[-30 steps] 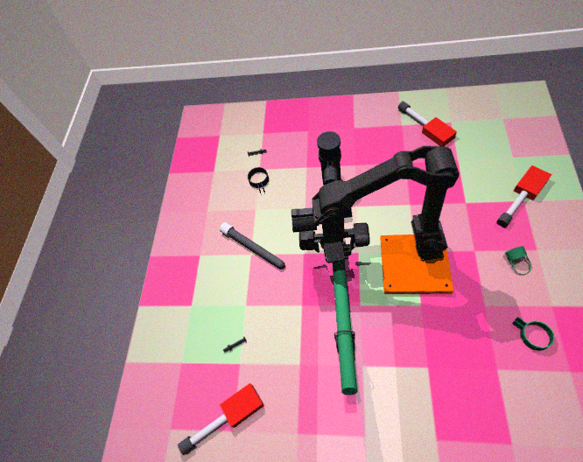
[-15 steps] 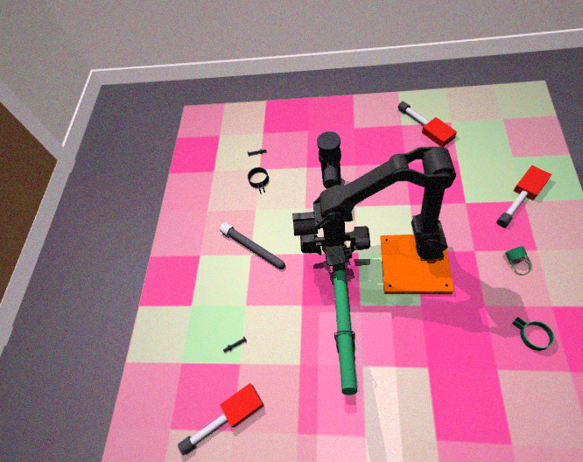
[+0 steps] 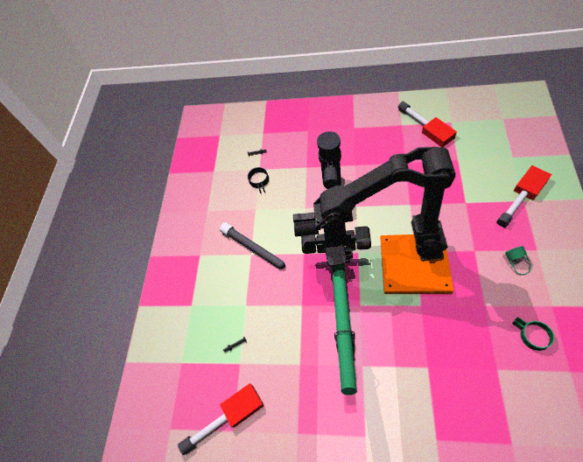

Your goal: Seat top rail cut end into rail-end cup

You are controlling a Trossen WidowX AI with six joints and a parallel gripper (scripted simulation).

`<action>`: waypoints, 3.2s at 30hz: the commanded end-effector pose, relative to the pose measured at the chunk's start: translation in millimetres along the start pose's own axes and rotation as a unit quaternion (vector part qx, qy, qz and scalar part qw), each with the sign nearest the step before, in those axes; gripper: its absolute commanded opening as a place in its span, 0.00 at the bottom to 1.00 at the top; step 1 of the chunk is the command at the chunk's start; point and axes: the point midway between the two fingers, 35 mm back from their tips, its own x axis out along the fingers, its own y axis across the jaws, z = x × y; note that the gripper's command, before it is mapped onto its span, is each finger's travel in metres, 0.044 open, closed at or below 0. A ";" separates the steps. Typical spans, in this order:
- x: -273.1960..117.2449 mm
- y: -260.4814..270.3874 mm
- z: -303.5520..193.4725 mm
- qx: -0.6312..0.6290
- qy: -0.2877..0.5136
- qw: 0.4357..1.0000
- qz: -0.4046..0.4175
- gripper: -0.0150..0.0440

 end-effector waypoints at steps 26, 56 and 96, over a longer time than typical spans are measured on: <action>-82.2 2.6 -26.4 0.002 0.142 0.990 0.000 0.25; -78.2 3.7 -25.1 0.001 0.137 0.990 0.011 0.25; -81.9 2.3 -47.2 -0.004 0.135 0.991 0.020 0.25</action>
